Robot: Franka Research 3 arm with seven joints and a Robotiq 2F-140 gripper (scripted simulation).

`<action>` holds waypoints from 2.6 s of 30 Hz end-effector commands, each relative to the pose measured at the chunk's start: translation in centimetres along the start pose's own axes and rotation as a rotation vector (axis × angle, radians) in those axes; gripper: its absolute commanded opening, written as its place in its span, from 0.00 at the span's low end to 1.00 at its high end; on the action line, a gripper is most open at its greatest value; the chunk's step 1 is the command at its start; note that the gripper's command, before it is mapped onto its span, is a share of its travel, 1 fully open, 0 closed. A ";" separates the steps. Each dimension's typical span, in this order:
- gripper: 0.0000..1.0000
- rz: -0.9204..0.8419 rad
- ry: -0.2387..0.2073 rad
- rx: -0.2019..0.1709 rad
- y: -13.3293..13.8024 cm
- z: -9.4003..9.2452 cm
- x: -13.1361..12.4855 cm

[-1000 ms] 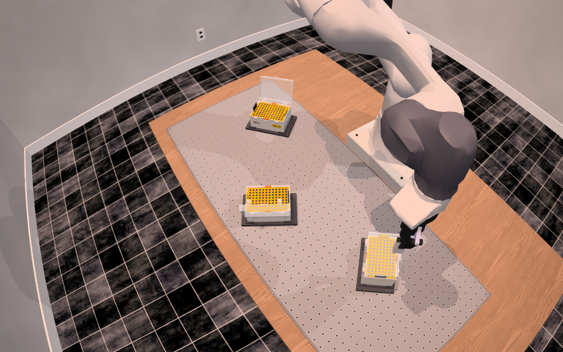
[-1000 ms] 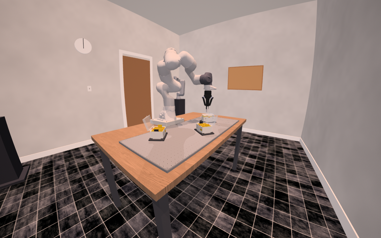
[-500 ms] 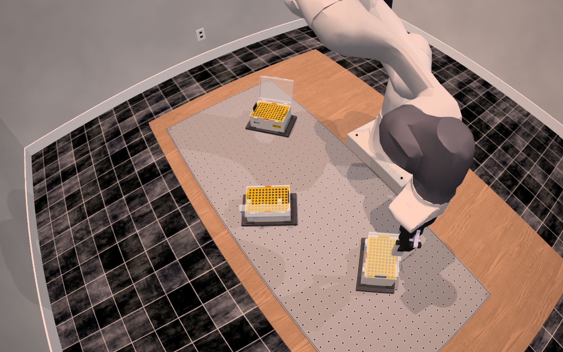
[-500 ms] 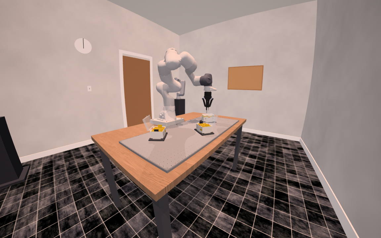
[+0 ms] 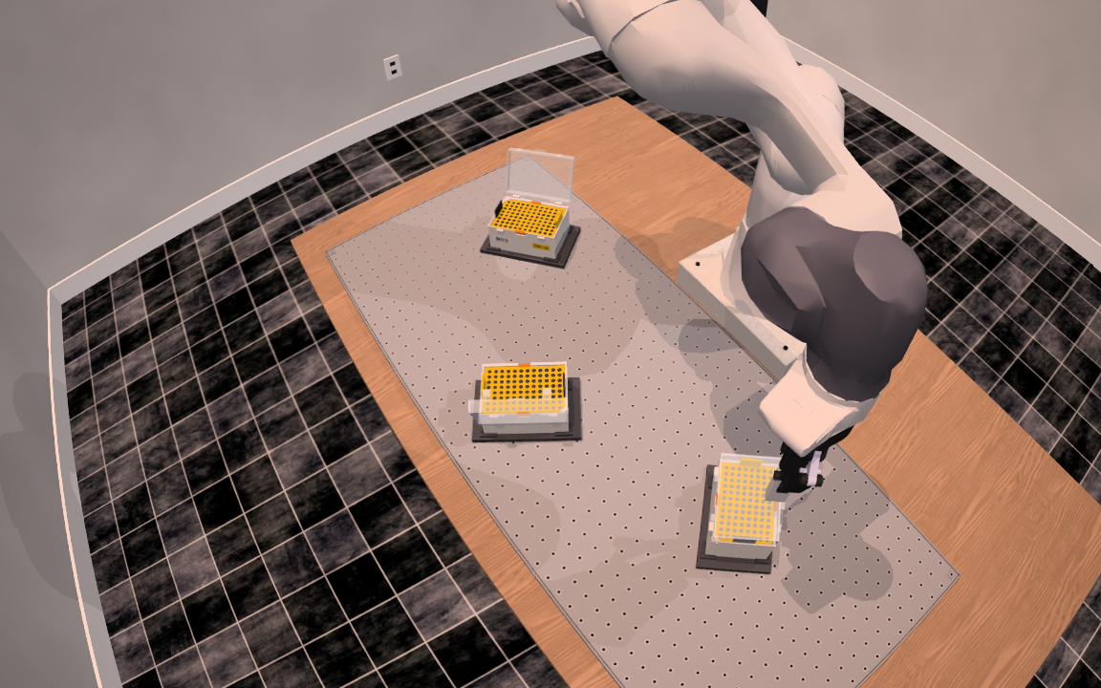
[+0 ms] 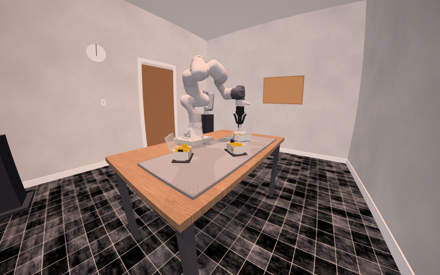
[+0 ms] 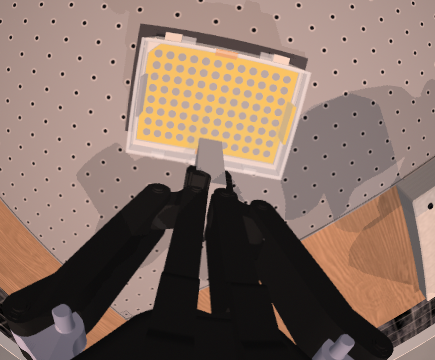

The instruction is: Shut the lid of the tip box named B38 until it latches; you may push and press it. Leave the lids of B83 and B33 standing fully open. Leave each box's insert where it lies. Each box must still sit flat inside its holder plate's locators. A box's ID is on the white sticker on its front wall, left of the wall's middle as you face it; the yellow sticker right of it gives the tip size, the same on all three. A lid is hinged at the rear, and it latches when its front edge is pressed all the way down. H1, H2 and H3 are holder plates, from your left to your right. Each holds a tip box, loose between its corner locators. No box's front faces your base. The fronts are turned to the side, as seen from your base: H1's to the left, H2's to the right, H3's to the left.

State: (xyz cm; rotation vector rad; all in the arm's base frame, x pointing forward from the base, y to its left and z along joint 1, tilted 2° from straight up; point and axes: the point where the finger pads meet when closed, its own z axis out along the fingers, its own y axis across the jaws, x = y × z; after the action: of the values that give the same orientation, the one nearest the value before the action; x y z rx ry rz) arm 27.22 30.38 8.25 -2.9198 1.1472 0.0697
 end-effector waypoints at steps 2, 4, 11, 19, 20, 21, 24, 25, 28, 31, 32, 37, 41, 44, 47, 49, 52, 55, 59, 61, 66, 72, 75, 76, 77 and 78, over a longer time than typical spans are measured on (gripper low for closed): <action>0.00 0.003 0.001 0.002 0.0 0.2 -0.1; 0.00 0.003 0.001 0.002 0.0 0.3 -0.1; 0.00 0.003 0.001 0.002 0.0 0.5 -0.1; 0.00 0.003 0.001 0.002 0.0 0.7 -0.1; 0.00 0.003 0.001 0.002 0.0 0.8 -0.1; 0.00 0.003 0.001 0.002 0.0 0.8 -0.1; 0.00 0.003 0.001 0.002 0.0 0.9 -0.1; 0.00 0.003 0.001 0.002 0.0 0.9 -0.1; 0.00 0.003 0.001 0.002 0.0 1.0 -0.1; 0.00 0.003 0.001 0.002 0.0 1.1 -0.1; 0.00 0.003 0.001 0.002 0.0 1.1 -0.1; 0.00 0.003 0.001 0.002 0.0 1.2 -0.1; 0.00 0.003 0.001 0.002 0.0 1.2 -0.1; 0.00 0.003 0.001 0.002 0.0 1.2 -0.1; 0.00 0.003 0.001 0.002 0.0 1.2 -0.1; 0.00 0.003 0.001 0.002 0.0 1.2 -0.1; 0.00 0.003 0.001 0.002 0.0 1.2 -0.1; 0.00 0.003 0.001 0.002 0.0 1.2 -0.1; 0.00 0.003 0.001 0.002 0.0 1.2 -0.1; 0.00 0.003 0.001 0.002 0.0 1.2 -0.1; 0.00 0.003 0.001 0.002 0.0 1.2 -0.1; 0.00 0.003 0.001 0.002 0.0 1.2 -0.1; 0.00 0.003 0.001 0.002 0.0 1.2 -0.1; 0.00 0.003 0.001 0.002 0.0 1.2 -0.1; 0.00 0.003 0.001 0.002 0.0 1.2 -0.1; 0.00 0.003 0.001 0.002 0.0 1.2 -0.1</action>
State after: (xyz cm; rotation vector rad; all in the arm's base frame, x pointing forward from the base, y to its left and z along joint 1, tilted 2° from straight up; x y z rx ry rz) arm 27.20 30.48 7.40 -2.9170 1.1507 0.0660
